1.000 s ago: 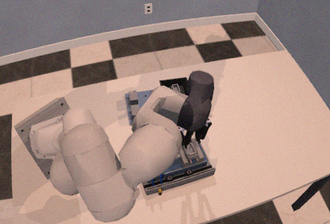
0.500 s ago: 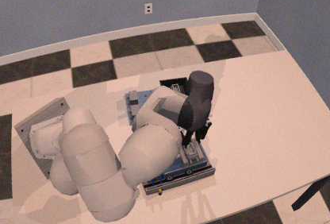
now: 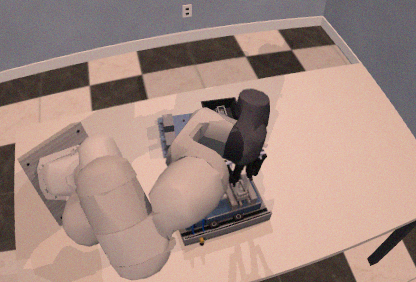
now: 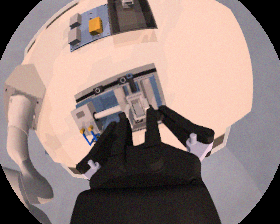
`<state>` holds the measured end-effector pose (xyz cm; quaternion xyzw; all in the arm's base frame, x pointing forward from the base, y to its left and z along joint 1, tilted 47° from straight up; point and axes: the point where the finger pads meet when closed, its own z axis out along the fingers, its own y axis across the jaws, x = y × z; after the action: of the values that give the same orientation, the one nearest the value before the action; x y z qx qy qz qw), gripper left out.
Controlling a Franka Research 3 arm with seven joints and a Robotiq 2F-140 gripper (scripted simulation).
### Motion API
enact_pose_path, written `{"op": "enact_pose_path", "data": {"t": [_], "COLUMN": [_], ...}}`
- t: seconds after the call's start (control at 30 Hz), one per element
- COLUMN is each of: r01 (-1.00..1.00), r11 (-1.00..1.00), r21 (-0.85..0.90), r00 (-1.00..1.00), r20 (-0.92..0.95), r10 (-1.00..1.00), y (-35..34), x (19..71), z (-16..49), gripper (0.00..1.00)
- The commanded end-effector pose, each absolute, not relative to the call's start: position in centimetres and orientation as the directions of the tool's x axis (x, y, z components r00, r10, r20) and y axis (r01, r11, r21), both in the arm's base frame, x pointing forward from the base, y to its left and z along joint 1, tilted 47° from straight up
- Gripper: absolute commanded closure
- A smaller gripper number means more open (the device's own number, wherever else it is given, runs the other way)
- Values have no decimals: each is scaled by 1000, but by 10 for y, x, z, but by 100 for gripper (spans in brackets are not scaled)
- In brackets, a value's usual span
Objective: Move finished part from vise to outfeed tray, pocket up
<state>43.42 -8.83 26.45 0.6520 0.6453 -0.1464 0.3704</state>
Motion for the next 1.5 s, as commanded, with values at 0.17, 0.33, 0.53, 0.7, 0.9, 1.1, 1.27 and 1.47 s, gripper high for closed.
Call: {"op": "enact_pose_path", "data": {"t": [0.17,0.33,0.53,0.7,0.9,1.1,1.27,1.47], "r01": [949,949,949,949,949,949,949,948], "r11": [108,108,108,108,108,108,107,103], "r21": [296,296,296,296,296,296,296,300], "r00": [125,125,125,125,125,125,125,134], "r20": [-669,-669,-669,-669,-669,-669,-669,-672], "r10": [733,733,733,733,733,733,733,729], "y": [-79,-72,-67,-62,-59,-59,-58,-50], "x": [431,428,426,424,422,422,423,431], "z": [274,280,285,290,293,294,294,291], "gripper": [100,100,100,100,100,100,100,100]}}
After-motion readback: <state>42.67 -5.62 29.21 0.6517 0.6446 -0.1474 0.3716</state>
